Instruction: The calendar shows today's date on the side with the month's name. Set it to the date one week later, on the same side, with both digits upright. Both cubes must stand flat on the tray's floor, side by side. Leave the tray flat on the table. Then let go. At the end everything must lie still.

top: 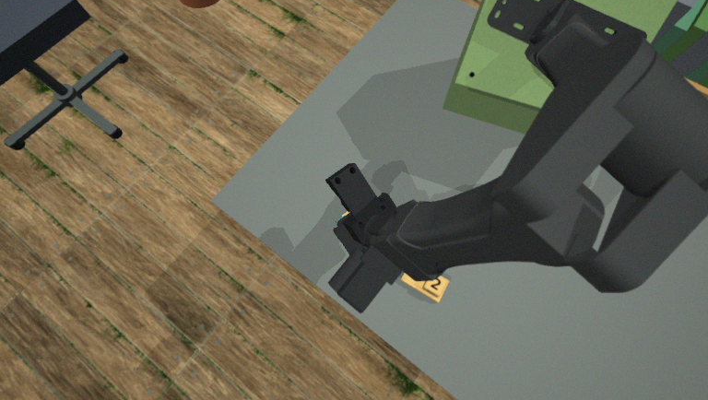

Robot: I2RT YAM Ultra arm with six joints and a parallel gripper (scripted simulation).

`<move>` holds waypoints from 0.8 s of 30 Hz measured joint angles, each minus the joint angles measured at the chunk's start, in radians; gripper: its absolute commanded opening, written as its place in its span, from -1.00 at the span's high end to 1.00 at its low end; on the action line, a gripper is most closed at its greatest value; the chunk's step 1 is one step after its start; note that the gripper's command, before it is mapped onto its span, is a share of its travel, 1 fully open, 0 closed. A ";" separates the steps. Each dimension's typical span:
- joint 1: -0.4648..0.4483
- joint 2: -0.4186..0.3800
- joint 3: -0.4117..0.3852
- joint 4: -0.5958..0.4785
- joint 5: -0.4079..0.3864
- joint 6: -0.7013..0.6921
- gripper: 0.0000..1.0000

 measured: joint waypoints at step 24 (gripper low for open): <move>-0.234 0.013 -0.053 0.111 -0.513 -0.171 0.45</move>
